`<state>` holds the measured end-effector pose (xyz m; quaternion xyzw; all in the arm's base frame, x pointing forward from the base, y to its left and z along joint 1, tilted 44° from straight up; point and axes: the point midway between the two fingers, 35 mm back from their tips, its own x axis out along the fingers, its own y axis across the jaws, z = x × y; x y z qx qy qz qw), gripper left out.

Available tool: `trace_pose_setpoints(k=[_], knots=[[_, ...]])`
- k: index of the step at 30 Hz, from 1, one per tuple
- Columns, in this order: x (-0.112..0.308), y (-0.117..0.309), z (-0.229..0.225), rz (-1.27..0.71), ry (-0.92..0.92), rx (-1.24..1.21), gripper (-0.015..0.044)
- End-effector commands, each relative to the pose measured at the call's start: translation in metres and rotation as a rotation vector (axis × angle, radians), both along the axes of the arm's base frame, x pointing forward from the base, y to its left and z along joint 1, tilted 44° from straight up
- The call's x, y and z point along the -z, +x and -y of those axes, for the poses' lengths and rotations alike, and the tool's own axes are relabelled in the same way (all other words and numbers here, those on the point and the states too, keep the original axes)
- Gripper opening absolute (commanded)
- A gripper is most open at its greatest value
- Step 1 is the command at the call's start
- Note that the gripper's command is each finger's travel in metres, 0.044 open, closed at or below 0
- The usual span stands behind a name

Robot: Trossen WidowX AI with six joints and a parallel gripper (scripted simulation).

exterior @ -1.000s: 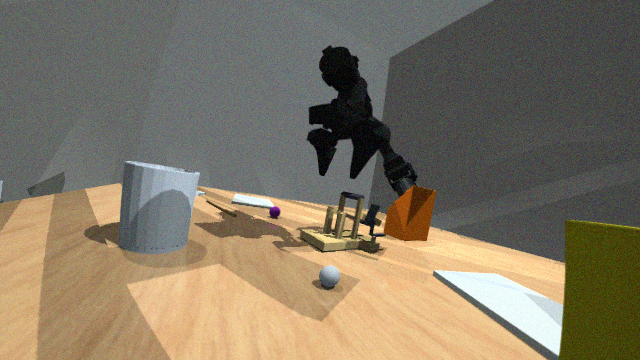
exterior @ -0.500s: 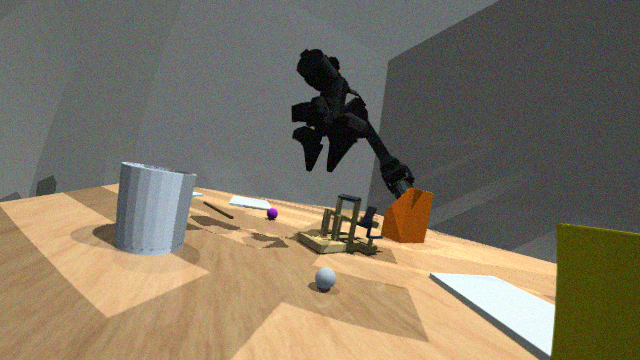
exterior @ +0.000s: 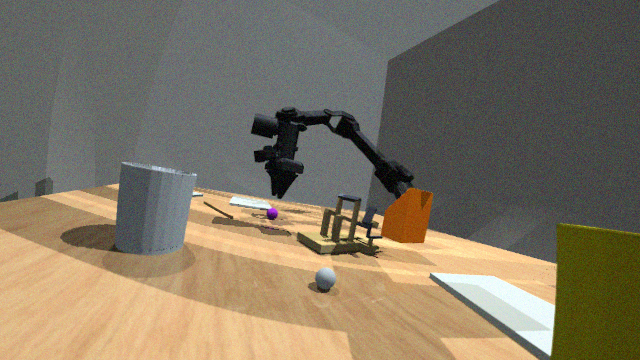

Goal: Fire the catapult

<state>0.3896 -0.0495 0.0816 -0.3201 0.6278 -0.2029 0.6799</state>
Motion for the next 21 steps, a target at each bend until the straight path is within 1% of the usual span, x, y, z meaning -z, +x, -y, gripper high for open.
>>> trace_pose_setpoints(k=[1, 5, 21], knots=[[-0.003, 0.002, 0.005, -0.005, -0.010, -0.010, 0.0300], [0.007, 0.004, 0.015, -0.005, -0.011, -0.010, 0.0300], [0.021, 0.007, 0.028, -0.005, -0.011, -0.010, 0.0300]])
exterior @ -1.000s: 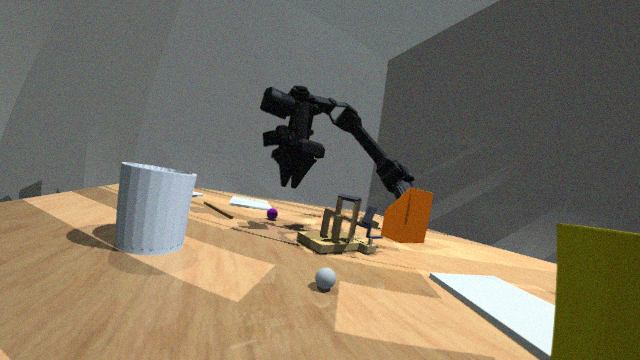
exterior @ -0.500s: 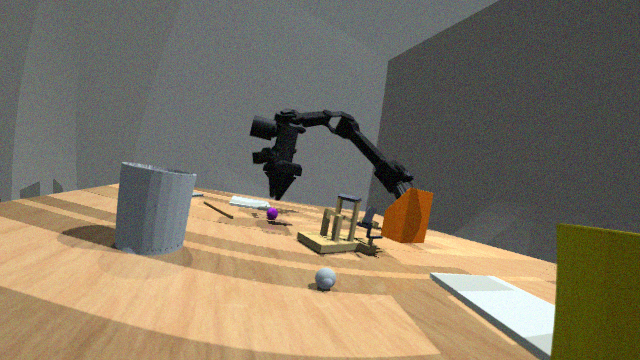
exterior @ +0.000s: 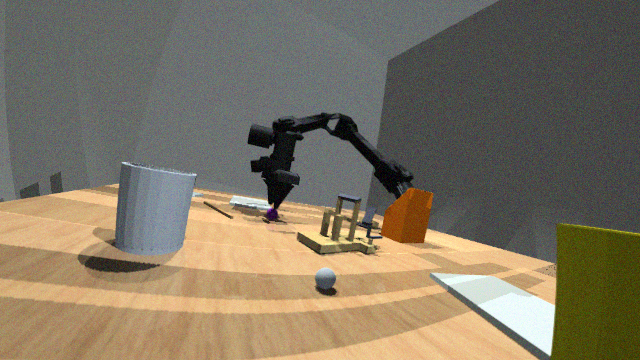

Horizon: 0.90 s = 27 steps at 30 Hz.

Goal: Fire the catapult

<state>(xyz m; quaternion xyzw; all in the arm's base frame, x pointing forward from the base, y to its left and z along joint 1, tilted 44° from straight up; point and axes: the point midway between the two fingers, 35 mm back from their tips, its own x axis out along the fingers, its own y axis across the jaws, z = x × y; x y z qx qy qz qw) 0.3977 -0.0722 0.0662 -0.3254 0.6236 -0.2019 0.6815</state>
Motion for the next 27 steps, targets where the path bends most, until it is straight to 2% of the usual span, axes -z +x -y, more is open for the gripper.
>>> trace_pose_setpoints(k=[1, 14, 20, 27], knots=[[0.007, -0.001, 0.007, -0.010, -0.005, 0.001, 0.0300], [0.019, 0.001, 0.020, -0.010, -0.006, 0.001, 0.0300], [0.019, 0.001, 0.020, -0.010, -0.006, 0.001, 0.0142], [0.019, 0.001, 0.020, -0.010, -0.006, 0.001, 0.0096]])
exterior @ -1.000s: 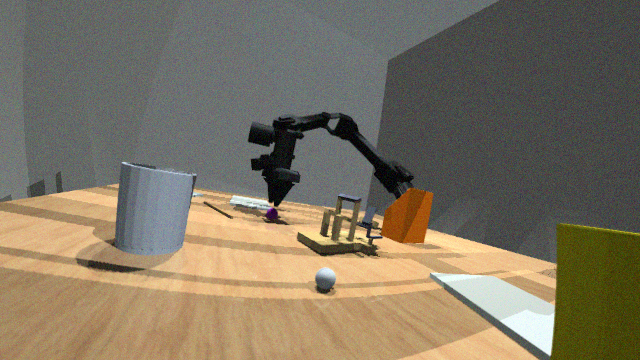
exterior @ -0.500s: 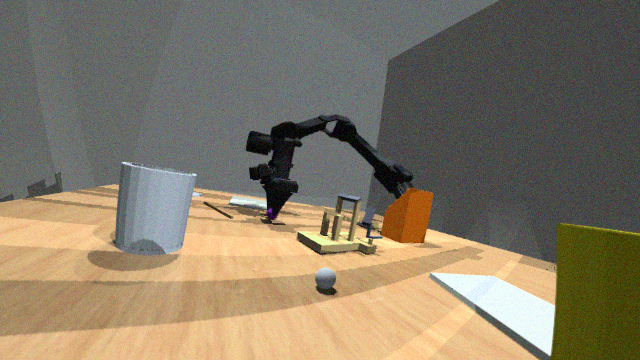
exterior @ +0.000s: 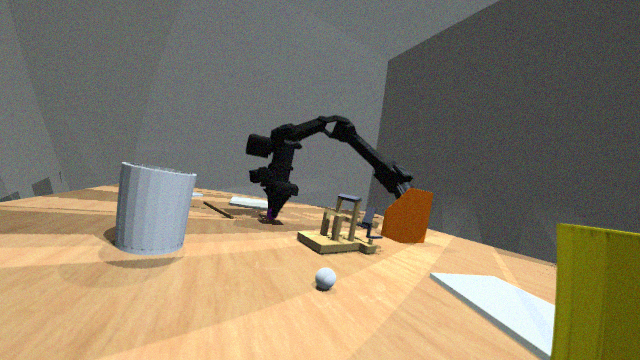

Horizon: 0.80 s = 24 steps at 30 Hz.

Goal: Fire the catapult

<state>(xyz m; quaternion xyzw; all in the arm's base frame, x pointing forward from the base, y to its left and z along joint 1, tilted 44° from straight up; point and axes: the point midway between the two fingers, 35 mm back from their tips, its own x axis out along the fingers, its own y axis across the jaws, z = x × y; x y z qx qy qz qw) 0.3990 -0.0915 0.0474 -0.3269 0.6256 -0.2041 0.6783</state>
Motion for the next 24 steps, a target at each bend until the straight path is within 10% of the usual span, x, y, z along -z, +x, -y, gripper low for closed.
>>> trace_pose_setpoints(k=[1, 4, 24], knots=[[0.001, 0.000, 0.001, -0.004, 0.000, -0.002, 0.0070], [-0.003, 0.000, -0.004, -0.005, 0.003, -0.003, 0.0000], [-0.085, -0.020, -0.089, -0.006, 0.006, -0.003, 0.0000]])
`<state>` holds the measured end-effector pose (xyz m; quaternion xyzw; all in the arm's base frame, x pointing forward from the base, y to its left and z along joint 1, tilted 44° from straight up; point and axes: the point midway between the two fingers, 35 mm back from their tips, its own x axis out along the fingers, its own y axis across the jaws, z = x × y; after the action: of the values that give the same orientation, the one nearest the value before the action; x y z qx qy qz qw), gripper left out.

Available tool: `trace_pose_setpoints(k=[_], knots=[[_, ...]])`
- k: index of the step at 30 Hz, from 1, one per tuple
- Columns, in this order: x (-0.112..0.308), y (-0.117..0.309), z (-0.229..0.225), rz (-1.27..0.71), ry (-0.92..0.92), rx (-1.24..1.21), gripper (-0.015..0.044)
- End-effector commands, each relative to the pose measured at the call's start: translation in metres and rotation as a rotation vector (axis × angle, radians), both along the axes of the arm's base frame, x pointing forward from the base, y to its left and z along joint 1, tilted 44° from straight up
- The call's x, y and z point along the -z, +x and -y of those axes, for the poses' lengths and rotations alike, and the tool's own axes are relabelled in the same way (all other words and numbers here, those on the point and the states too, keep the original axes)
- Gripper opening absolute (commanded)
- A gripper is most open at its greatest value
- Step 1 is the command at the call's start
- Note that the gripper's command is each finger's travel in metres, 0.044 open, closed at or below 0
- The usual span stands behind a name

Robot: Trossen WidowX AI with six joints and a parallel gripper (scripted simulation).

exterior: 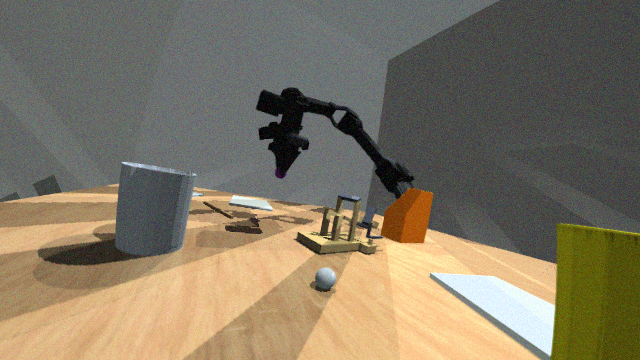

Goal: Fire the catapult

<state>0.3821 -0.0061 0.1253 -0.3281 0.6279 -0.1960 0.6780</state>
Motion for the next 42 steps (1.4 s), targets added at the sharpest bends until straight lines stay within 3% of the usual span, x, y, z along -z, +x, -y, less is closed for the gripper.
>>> trace_pose_setpoints(k=[1, 12, 26, 35, 42], knots=[[-0.007, -0.003, -0.004, 0.003, -0.003, 0.008, 0.0000], [0.054, -0.044, -0.043, -0.110, 0.025, 0.019, 0.0000], [0.121, -0.130, -0.076, -0.268, -0.016, 0.065, 0.0000], [0.148, -0.192, -0.075, -0.354, -0.089, 0.123, 0.0000], [0.153, -0.196, -0.071, -0.360, -0.097, 0.128, 0.0000]])
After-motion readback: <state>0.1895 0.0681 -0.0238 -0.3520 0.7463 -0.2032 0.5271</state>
